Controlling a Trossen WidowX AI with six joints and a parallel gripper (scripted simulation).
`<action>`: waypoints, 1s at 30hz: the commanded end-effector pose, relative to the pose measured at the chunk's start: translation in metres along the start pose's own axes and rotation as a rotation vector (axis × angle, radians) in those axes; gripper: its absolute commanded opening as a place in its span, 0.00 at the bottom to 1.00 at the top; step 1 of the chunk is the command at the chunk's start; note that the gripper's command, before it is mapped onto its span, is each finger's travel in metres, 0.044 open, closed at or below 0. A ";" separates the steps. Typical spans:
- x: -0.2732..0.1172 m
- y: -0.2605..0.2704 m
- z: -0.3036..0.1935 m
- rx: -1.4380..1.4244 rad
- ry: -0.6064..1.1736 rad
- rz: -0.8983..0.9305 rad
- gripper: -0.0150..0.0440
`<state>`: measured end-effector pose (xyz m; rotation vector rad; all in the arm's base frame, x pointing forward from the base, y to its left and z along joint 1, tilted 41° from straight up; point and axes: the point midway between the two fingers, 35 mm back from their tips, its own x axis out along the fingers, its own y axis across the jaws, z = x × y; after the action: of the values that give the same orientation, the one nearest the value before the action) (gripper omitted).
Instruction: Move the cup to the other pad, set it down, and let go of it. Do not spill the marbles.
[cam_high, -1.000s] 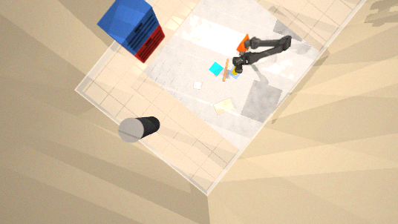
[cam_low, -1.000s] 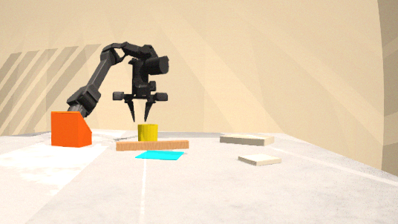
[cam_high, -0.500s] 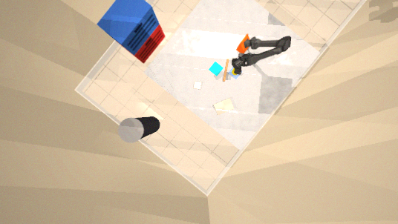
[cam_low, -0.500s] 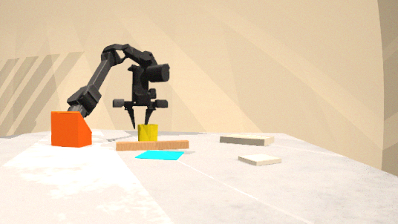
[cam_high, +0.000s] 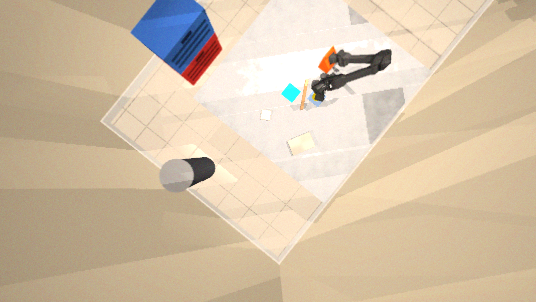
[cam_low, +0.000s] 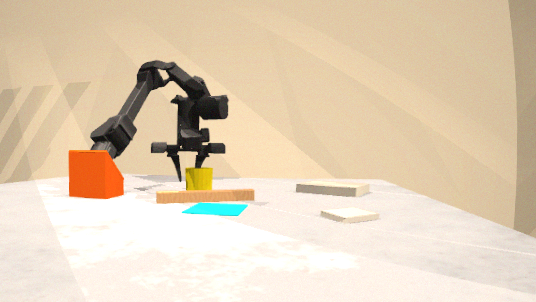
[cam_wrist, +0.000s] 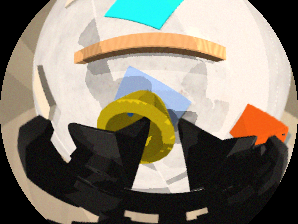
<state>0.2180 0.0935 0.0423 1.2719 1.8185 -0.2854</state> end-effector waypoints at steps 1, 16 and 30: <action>0.002 -0.001 -0.001 0.008 0.007 0.000 0.54; 0.000 0.000 0.000 0.000 0.000 0.000 0.25; -0.037 0.000 0.001 0.006 0.002 -0.002 0.25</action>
<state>0.2203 0.0742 0.0633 1.2826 1.8268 -0.2937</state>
